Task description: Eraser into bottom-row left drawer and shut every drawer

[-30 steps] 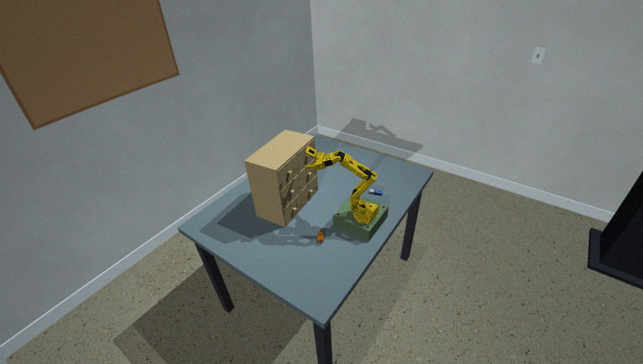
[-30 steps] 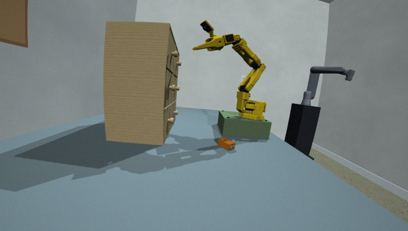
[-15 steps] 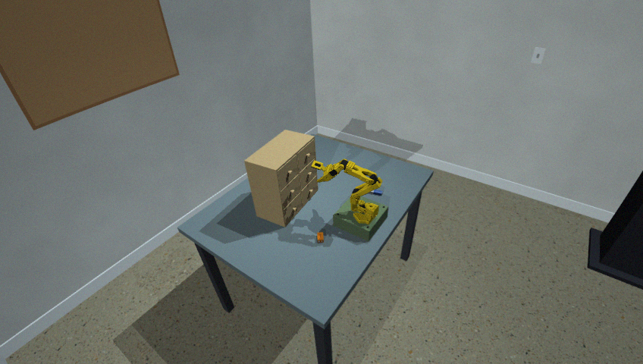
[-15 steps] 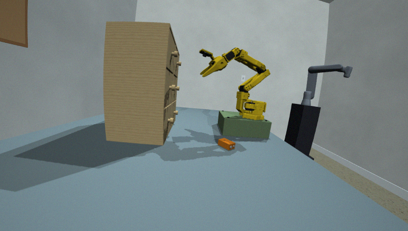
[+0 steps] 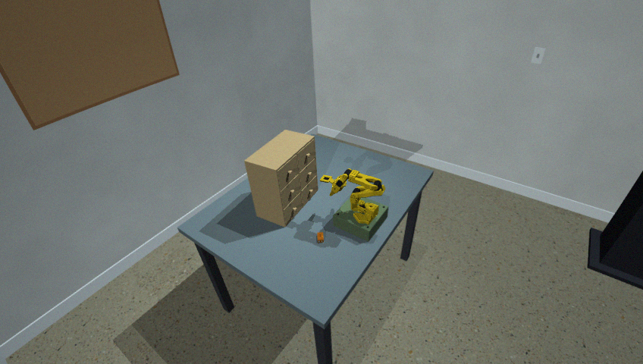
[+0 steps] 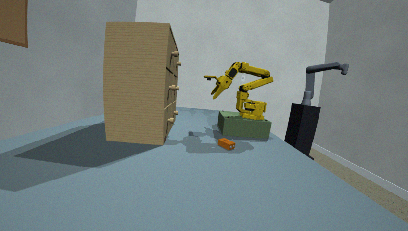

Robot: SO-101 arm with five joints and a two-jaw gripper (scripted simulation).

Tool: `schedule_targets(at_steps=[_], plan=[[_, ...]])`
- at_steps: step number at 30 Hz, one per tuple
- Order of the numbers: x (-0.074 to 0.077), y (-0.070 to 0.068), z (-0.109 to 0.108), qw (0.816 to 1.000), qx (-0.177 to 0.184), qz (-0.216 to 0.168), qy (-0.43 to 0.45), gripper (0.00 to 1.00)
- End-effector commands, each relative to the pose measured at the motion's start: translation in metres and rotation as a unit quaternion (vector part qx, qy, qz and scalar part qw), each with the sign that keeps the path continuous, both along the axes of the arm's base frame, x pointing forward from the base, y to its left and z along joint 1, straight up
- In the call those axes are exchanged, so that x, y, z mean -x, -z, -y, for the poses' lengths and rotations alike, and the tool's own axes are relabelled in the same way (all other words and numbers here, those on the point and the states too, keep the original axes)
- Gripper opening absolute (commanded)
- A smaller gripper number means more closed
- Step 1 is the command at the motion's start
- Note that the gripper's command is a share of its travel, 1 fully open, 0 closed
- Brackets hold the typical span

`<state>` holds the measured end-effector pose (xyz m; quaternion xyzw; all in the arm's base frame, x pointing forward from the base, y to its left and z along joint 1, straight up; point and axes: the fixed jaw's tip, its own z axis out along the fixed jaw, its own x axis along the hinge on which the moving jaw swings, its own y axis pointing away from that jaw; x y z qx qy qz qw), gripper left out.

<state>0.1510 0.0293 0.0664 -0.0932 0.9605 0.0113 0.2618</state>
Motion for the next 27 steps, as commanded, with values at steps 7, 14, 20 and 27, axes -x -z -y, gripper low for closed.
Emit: schedule_targets(at_steps=[7, 14, 20, 27], plan=[[0.003, 0.003, 0.003, 1.000, -0.002, -0.005, 0.011, 0.50], [0.003, 0.003, 0.003, 1.000, -0.002, -0.005, 0.011, 0.50], [-0.005, 0.004, -0.001, 1.000, -0.013, 0.009, 0.017, 0.49], [-0.022, 0.006, -0.012, 0.998, -0.043, 0.041, 0.029, 0.47]])
